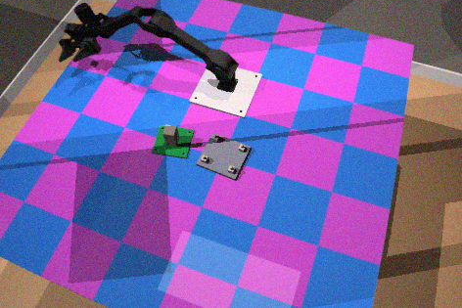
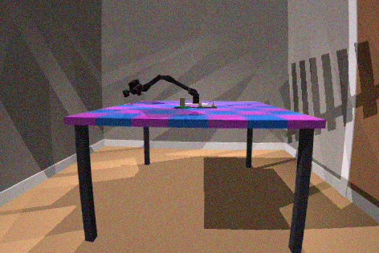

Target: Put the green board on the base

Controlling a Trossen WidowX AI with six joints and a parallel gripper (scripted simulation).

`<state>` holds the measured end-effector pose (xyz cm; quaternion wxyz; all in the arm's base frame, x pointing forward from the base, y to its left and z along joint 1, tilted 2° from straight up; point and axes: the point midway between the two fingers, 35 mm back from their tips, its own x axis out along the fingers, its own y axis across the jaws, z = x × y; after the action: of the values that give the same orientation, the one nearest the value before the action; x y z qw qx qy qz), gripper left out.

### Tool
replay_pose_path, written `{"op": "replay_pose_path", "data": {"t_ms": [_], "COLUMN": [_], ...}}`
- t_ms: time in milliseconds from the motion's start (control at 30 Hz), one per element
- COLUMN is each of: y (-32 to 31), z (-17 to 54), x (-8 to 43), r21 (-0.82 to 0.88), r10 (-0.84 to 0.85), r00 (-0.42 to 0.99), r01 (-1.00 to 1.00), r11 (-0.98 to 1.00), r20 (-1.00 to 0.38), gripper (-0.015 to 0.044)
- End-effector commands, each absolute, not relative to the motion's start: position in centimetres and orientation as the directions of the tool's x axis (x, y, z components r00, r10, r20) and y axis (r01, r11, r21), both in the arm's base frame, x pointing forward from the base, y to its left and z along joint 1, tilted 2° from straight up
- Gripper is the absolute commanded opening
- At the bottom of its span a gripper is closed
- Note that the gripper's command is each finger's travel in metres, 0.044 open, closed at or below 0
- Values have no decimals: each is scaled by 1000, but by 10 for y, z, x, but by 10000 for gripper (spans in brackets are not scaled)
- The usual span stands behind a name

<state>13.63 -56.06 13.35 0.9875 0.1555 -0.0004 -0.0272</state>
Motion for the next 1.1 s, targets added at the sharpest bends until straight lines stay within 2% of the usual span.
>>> {"op": "replay_pose_path", "data": {"t_ms": [0,33,300,467,600,833,1067], "y": [-560,-560,-517,-452,-385,-256,-140], "z": [133,133,148,151,149,147,157], "x": [139,149,278,349,384,393,340], "r21": [314,335,447,457,421,277,87], "r10": [-57,-65,-76,-32,23,107,82], "r00": [998,998,978,923,834,564,186], "r01": [57,67,157,220,255,224,17], "r11": [948,940,881,862,870,934,996], "r20": [-10,-18,-194,-383,-551,-819,-979], "gripper": [426,440,440,440,440,440,440]}}
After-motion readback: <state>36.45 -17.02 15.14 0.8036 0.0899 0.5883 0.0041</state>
